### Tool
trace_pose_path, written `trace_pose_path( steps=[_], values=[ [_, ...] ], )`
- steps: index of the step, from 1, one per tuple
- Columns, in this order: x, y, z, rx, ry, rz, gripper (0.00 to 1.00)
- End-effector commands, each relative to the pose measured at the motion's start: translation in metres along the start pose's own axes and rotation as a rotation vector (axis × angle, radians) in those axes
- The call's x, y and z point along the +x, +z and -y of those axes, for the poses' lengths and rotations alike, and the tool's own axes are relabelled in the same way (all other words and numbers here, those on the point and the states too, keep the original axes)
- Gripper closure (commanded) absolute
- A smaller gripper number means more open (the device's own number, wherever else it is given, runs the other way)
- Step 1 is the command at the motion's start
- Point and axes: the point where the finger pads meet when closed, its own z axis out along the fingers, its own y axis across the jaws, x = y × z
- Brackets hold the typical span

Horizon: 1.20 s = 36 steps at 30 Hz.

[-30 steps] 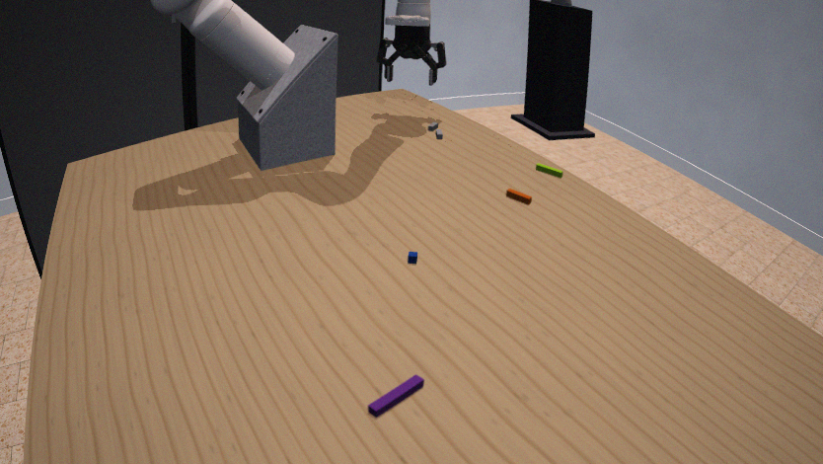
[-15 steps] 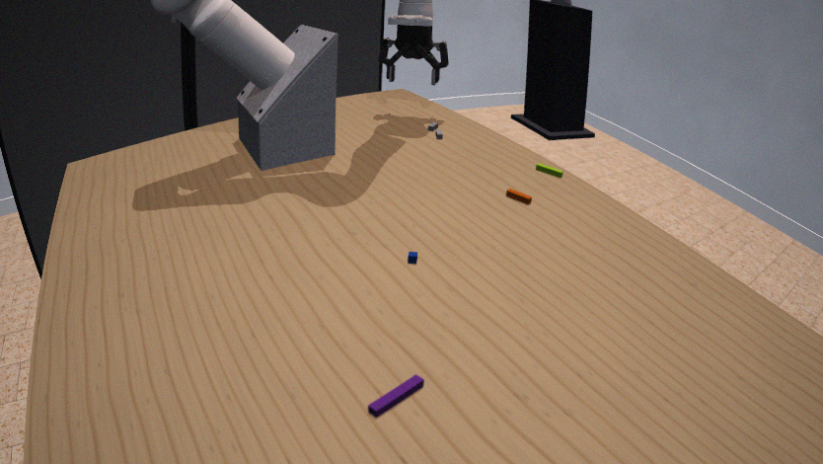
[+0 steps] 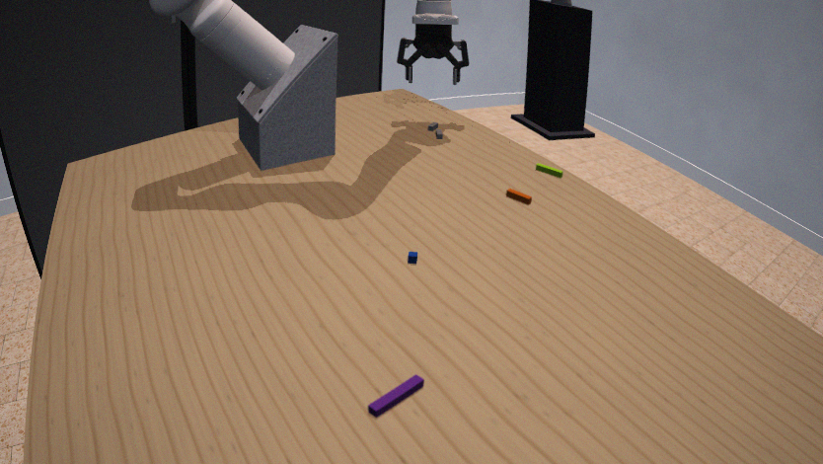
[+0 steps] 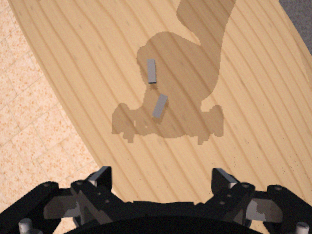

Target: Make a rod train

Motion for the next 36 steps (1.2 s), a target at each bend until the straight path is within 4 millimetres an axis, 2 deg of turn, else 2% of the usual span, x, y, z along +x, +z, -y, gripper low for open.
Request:
trace_pose_path(
  steps=[1,7,9,21,24,26,31,36],
  values=[
    [0.013,-0.004,0.017,-0.002,-0.014,0.020,0.00],
    [0.051,-0.007,0.050,0.006,-0.138,0.023,0.00],
    [0.051,-0.007,0.050,0.006,-0.138,0.023,0.00],
    [0.143,-0.003,0.102,0.005,-0.383,0.016,0.00],
    [0.165,0.000,0.110,0.001,-0.434,0.013,0.00],
    [0.165,0.000,0.110,0.001,-0.434,0.013,0.00],
    [0.196,0.006,0.119,-0.008,-0.502,0.010,0.00],
    [0.217,0.010,0.123,-0.015,-0.547,0.008,0.00]
  ],
)
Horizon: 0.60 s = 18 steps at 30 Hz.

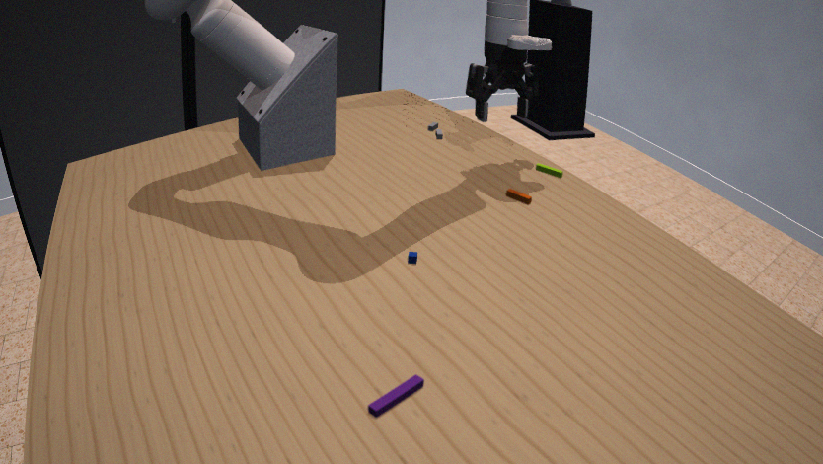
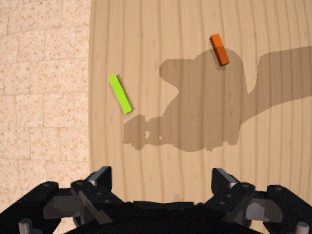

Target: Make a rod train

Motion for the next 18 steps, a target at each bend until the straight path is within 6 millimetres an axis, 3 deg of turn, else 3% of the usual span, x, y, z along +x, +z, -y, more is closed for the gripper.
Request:
trace_pose_path(
  steps=[1,18],
  values=[
    [0.011,0.002,-0.004,0.001,0.002,0.011,0.00],
    [0.022,0.005,-0.008,-0.003,-0.022,0.011,0.00]
  ],
)
